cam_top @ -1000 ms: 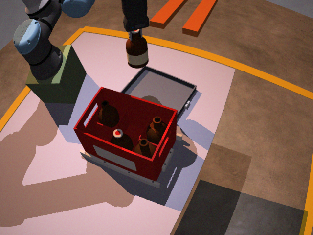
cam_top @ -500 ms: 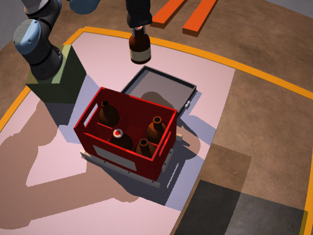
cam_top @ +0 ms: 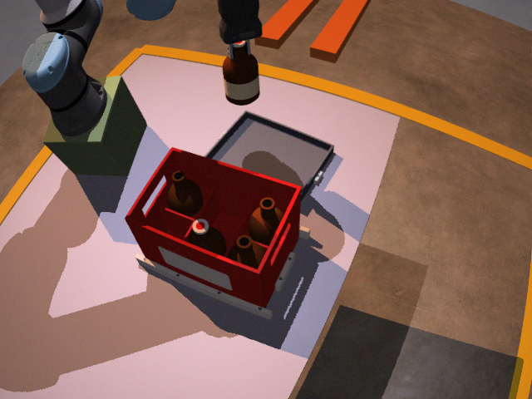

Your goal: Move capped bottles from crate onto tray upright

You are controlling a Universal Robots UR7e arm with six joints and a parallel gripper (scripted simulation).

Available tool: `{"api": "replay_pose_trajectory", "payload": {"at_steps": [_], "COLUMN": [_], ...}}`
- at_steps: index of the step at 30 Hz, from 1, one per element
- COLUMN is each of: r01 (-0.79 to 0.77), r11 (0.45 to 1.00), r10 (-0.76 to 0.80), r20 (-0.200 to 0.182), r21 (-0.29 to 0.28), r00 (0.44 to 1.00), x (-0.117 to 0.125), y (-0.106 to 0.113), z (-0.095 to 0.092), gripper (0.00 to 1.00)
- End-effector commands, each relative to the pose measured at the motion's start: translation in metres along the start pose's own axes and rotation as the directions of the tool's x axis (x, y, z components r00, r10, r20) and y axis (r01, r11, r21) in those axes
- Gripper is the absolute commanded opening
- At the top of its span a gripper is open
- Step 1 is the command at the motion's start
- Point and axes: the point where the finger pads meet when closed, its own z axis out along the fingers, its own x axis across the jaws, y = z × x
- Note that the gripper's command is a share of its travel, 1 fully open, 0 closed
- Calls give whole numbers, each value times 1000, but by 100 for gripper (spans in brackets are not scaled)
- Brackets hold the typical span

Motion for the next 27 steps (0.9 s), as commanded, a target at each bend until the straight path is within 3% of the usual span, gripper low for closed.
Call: {"api": "replay_pose_trajectory", "payload": {"at_steps": [1, 6, 21, 27], "r01": [0, 0, 0, 0], "r11": [1000, 1000, 1000, 1000], "r10": [0, 0, 0, 0], "r20": [-1, -1, -1, -1], "r21": [-1, -1, -1, -1], "r00": [1000, 1000, 1000, 1000], "x": [4, 6, 6, 6], "y": [-3, -5, -6, -6], "z": [0, 0, 30, 33], "gripper": [0, 0, 0, 0]}}
